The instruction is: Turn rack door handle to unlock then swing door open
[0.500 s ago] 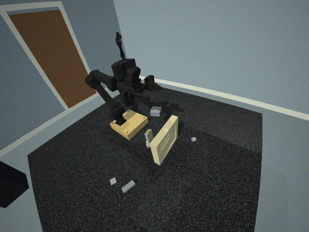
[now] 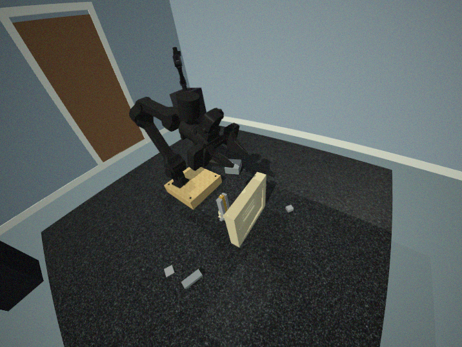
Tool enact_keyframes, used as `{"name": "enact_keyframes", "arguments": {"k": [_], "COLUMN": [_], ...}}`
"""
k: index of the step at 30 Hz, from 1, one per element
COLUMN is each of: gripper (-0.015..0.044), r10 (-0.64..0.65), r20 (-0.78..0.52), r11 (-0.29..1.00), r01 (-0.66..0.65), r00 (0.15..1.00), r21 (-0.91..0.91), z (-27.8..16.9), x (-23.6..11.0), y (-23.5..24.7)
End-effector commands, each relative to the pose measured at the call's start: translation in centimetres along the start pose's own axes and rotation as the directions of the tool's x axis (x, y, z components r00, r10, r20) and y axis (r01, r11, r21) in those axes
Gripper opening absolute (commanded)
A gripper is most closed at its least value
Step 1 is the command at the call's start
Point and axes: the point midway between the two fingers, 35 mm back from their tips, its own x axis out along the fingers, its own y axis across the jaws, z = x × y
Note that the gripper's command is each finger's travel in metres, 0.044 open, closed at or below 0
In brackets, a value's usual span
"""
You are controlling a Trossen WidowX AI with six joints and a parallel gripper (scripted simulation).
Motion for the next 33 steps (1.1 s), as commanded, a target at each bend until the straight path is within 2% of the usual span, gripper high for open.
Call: {"name": "enact_keyframes", "arguments": {"k": [1, 8, 16, 24, 33], "gripper": [0.0296, 0.0296, 0.0296, 0.0296, 0.0296], "r10": [-0.005, -0.012, -0.009, 0.002, 0.024], "r20": [-0.102, -0.295, -0.499, -0.678, -0.838], "r11": [1.000, 1.000, 0.999, 0.999, 0.999], "r01": [0.004, 0.004, -0.007, -0.024, -0.044], "r00": [0.995, 0.955, 0.866, 0.735, 0.545], "r21": [-0.014, -0.028, -0.031, -0.022, 0.000], "z": [-1.1, -3.1, -5.4, -7.5, -9.4], "x": [1.0, 2.2, 2.8, 2.6, 1.6], "y": [-0.4, -1.2, -1.8, -2.2, -2.6]}}
